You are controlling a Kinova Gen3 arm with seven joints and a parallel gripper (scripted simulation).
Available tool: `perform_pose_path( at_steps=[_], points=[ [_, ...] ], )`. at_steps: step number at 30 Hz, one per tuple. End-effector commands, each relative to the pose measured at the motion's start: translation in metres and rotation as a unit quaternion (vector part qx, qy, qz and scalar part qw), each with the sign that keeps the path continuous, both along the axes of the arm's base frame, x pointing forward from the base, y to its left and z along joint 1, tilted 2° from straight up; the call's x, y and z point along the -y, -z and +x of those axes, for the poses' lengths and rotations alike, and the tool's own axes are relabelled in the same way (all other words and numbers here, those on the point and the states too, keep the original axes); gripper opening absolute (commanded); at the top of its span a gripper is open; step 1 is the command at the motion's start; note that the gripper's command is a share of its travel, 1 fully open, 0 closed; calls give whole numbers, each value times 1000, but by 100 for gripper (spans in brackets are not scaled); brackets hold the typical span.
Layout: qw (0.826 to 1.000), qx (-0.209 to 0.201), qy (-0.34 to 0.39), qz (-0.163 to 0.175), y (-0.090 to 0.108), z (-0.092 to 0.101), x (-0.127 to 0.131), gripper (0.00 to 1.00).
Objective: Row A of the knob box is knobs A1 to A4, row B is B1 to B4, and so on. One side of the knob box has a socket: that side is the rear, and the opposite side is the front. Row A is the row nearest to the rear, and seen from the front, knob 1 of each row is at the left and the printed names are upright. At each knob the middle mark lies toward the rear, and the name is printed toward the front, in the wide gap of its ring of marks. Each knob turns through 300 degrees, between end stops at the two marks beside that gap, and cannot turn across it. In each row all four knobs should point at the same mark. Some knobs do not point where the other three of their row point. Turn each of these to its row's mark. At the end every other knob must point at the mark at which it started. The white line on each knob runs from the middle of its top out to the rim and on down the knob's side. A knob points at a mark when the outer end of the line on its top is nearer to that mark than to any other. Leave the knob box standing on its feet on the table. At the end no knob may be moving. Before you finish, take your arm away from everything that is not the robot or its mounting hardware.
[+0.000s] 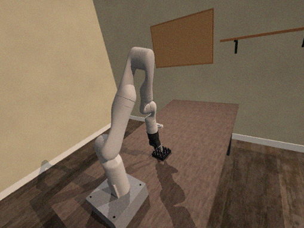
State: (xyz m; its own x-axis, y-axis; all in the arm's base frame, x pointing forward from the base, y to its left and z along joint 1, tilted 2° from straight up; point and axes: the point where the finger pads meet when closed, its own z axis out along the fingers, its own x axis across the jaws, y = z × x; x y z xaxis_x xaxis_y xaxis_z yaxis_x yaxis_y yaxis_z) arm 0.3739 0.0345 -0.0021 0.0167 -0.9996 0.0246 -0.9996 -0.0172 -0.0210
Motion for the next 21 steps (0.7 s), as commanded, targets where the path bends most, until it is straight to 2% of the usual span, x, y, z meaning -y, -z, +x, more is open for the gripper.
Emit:
perform_pose_path(
  at_steps=[1, 21],
  points=[
    [1000, 3, -2, 2, -1, 1, 0, 100],
    [1000, 7, -7, 6, -2, 3, -1, 100]
  ],
)
